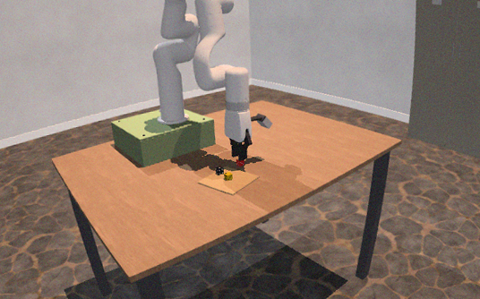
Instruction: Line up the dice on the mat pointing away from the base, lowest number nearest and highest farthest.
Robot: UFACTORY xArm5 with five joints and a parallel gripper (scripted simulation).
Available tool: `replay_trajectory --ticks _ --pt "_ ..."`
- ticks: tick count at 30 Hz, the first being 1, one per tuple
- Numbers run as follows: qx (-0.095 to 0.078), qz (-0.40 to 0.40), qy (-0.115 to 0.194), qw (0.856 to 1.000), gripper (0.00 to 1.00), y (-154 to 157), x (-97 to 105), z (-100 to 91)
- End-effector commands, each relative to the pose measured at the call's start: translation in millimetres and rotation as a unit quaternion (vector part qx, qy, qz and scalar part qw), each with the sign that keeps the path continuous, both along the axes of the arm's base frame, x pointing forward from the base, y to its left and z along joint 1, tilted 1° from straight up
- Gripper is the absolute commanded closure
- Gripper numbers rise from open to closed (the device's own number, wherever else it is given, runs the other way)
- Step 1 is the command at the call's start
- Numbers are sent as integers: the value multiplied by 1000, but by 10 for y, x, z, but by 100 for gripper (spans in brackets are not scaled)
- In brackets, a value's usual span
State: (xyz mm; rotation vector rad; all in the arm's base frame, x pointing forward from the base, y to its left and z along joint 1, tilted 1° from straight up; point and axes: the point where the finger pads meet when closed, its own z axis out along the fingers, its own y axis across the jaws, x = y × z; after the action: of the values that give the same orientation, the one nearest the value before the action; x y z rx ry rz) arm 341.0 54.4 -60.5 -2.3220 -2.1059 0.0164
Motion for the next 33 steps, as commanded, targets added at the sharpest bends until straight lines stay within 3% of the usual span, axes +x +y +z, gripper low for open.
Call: replay_trajectory --ticks 1,33 --pt "0 0 -1 1000 64 2 11 7" --pt "0 0 -1 1000 64 2 11 7"
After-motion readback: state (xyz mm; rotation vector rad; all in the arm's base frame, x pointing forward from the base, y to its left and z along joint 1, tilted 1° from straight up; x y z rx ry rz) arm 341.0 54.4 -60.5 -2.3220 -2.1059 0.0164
